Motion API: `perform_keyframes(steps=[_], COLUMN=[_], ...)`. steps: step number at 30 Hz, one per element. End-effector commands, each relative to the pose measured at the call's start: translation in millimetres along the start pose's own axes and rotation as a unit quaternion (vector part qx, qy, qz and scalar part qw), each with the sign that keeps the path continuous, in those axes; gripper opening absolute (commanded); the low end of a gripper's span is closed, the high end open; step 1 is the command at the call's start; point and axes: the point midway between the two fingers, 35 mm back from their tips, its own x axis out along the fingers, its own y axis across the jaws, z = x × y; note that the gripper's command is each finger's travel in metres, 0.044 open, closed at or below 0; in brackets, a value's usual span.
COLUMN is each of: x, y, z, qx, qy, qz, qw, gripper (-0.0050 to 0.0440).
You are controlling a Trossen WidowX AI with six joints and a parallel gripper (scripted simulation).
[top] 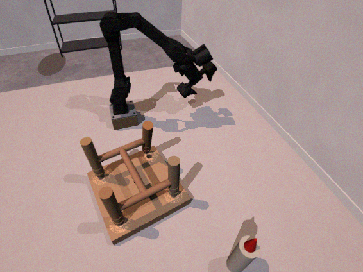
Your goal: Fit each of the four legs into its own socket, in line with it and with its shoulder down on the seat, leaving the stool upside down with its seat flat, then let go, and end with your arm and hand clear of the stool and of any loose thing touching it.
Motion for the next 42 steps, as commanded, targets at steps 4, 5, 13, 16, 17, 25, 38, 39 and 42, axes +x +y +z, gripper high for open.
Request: perform_keyframes(steps=[4,5,13,16,17,25,38,39,42], x=[0,0,0,0,0,0,-21,-33,-50], y=[0,0,0,0,0,0,-2,-2,0], z=[0,0,0,0,0,0,-20,-36,-56], qx=[0.000,0.000,0.000,0.000,0.000,0.000,0.005,0.029,0.063], qy=[0.000,0.000,0.000,0.000,0.000,0.000,0.024,0.045,0.074], qz=[0.000,0.000,0.000,0.000,0.000,0.000,-0.014,-0.014,-0.013], qw=[1.000,1.000,1.000,1.000,1.000,1.000,1.000,0.998,0.995], gripper=[0.0400,0.0400,0.0400,0.0400,0.0400,0.0440,0.0440,0.0440,0.0440])
